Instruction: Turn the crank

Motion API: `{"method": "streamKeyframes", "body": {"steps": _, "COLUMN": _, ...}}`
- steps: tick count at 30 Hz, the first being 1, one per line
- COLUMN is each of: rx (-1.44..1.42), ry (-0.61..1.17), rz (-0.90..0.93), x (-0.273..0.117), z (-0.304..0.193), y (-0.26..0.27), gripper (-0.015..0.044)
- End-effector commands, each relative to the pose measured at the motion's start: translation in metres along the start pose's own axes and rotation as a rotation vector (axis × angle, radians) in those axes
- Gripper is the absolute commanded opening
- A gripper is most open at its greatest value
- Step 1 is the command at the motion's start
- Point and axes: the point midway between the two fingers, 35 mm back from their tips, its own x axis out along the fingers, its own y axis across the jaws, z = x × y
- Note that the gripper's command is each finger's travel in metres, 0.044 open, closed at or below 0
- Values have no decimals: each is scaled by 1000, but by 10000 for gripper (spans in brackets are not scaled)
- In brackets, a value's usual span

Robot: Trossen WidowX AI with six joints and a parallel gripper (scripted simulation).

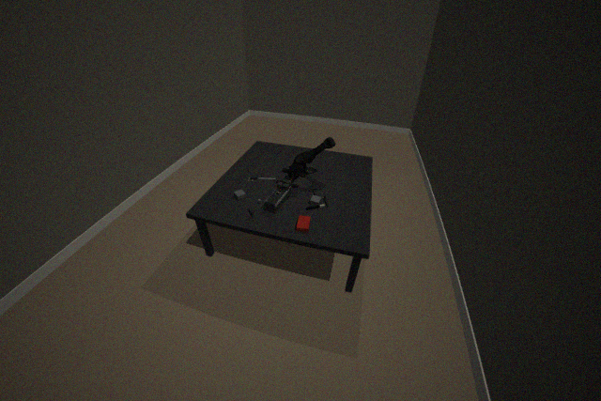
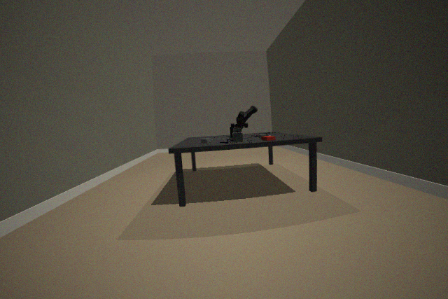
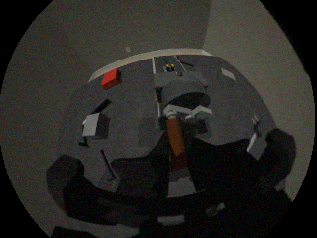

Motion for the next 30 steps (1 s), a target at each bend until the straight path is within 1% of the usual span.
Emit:
{"method": "streamKeyframes", "body": {"steps": 1, "rx": 4, "ry": -12, "rz": -1, "x": -6, "z": 6, "y": -5, "gripper": 0}}
{"method": "streamKeyframes", "body": {"steps": 30, "rx": 3, "ry": -13, "rz": -1, "x": -12, "z": 11, "y": -22, "gripper": 0}}
